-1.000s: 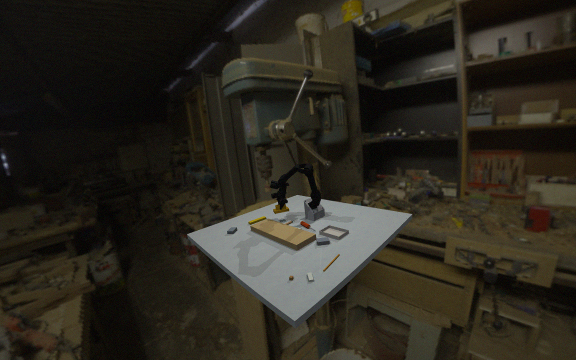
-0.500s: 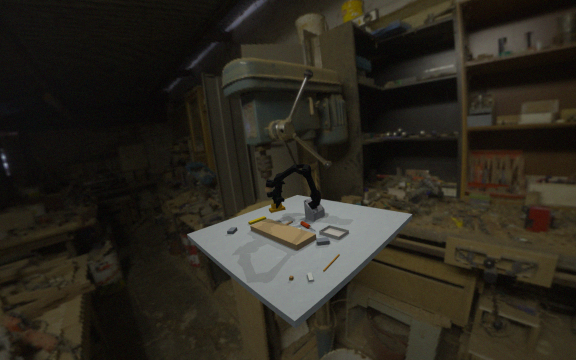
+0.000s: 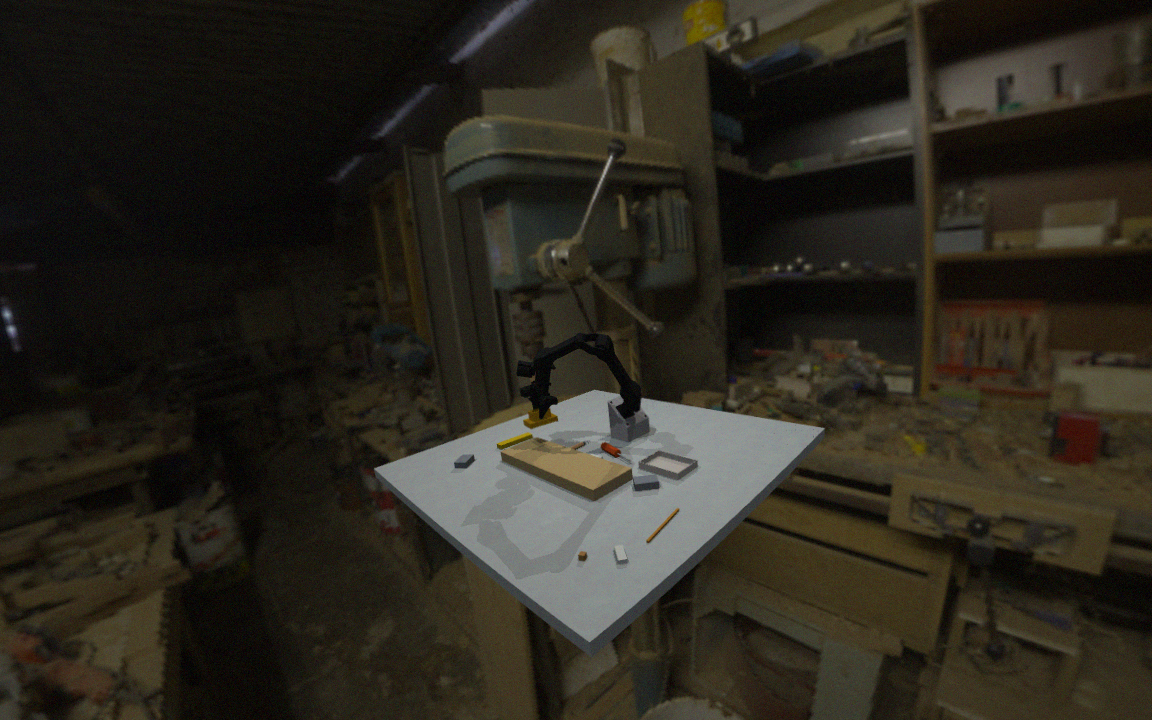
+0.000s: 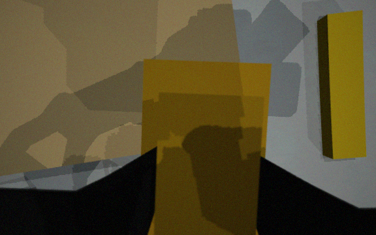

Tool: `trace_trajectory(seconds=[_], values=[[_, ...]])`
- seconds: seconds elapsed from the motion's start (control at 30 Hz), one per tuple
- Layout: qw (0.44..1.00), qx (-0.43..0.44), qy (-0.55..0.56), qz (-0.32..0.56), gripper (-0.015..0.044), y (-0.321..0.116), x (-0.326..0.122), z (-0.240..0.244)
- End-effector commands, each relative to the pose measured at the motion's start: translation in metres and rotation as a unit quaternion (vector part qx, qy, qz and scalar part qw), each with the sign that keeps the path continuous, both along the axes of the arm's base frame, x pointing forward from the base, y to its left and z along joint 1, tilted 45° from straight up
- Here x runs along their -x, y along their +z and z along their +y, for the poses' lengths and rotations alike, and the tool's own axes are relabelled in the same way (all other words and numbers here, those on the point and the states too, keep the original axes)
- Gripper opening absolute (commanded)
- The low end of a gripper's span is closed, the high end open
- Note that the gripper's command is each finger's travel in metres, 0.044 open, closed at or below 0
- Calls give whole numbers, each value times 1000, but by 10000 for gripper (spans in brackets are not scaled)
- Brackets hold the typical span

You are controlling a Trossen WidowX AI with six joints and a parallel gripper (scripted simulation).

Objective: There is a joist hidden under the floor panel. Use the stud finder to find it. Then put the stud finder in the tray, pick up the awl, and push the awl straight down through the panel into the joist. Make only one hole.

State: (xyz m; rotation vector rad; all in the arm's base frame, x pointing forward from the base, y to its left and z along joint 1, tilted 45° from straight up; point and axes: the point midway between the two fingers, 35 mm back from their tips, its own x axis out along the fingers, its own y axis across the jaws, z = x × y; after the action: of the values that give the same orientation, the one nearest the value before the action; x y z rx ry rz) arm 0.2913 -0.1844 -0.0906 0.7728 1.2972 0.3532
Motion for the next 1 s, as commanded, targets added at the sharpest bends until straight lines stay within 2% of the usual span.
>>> trace_trajectory(seconds=[0.0,0.47,0.97], values=[[1000,3,12,-22,0,4,-17,-4],[995,-1,67,-77,0,8,-72,3],[995,-1,67,-77,0,-7,-74,16]])
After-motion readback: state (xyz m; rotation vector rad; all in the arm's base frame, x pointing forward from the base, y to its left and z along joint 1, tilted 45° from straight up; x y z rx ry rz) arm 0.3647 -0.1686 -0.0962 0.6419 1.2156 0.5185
